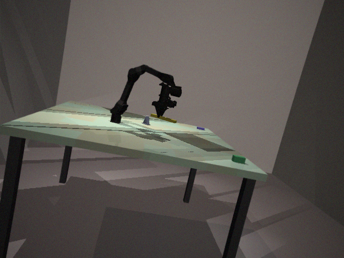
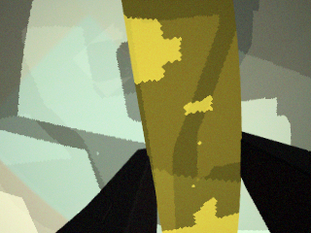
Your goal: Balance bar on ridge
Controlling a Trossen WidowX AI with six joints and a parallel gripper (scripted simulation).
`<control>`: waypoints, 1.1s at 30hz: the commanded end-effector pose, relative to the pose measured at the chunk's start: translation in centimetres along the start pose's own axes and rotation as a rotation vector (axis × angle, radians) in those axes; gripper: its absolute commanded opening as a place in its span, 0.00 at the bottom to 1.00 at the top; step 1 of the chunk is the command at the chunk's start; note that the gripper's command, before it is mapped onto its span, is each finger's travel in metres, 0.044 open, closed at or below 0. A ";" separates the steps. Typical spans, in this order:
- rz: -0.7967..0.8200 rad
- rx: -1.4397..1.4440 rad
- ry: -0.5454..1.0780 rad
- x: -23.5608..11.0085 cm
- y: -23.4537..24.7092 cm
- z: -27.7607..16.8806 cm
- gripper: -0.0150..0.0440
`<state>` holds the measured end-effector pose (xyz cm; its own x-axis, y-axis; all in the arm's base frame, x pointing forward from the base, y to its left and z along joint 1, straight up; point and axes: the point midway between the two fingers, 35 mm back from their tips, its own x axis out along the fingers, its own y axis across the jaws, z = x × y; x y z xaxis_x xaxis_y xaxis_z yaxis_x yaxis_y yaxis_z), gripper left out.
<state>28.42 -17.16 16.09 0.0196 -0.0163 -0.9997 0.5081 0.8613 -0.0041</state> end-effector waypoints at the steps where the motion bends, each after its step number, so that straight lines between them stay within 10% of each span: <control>1: 0.005 0.007 -0.005 -0.4 1.2 -0.2 0.25; 33: 0.016 0.085 -0.001 -0.6 13.2 -4.4 0.25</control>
<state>31.31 -4.82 16.34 0.0206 -0.0059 -0.9998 0.5689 0.8223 0.0069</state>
